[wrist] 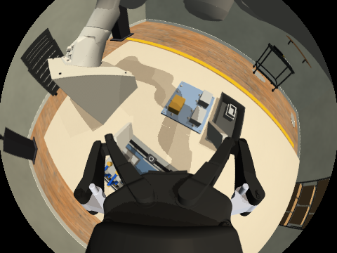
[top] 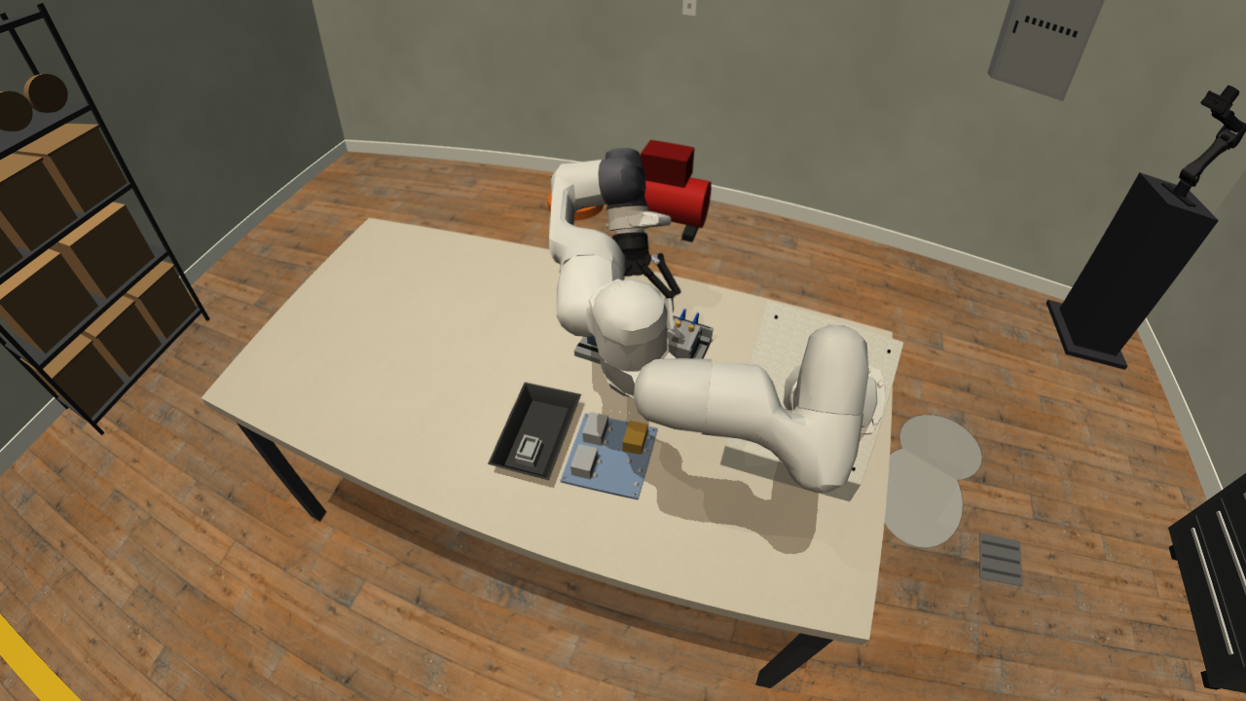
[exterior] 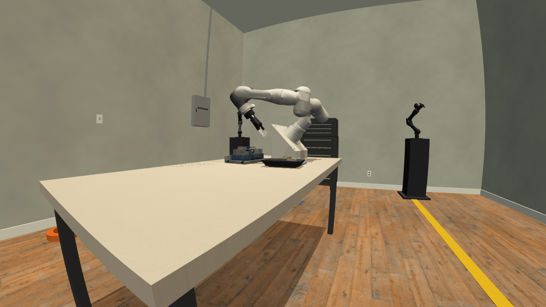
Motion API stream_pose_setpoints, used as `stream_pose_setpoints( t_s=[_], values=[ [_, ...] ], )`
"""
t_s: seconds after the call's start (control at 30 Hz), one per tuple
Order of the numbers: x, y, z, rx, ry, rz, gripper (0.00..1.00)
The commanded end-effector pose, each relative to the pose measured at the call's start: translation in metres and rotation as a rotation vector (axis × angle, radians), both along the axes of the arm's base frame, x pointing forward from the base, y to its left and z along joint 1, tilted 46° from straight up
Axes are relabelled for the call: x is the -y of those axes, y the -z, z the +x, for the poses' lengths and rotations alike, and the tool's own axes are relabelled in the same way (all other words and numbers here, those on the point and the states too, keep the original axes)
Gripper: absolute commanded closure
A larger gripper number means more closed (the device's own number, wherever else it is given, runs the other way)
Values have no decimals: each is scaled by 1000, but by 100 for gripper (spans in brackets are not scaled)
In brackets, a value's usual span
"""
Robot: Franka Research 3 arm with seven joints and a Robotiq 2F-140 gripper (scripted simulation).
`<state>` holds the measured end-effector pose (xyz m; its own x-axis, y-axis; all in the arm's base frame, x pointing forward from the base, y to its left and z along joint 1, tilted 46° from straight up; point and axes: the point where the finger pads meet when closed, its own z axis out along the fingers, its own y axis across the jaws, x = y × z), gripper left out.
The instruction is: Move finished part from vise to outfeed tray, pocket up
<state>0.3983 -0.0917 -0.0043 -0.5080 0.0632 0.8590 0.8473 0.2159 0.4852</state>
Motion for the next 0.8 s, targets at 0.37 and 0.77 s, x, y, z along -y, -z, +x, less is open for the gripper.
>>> stream_pose_setpoints(
  t_s=[0.37, 0.77],
  values=[
    [25, 23, 19, -146, 127, -147, 0],
    [55, 45, 38, -261, 266, -296, 0]
  ],
)
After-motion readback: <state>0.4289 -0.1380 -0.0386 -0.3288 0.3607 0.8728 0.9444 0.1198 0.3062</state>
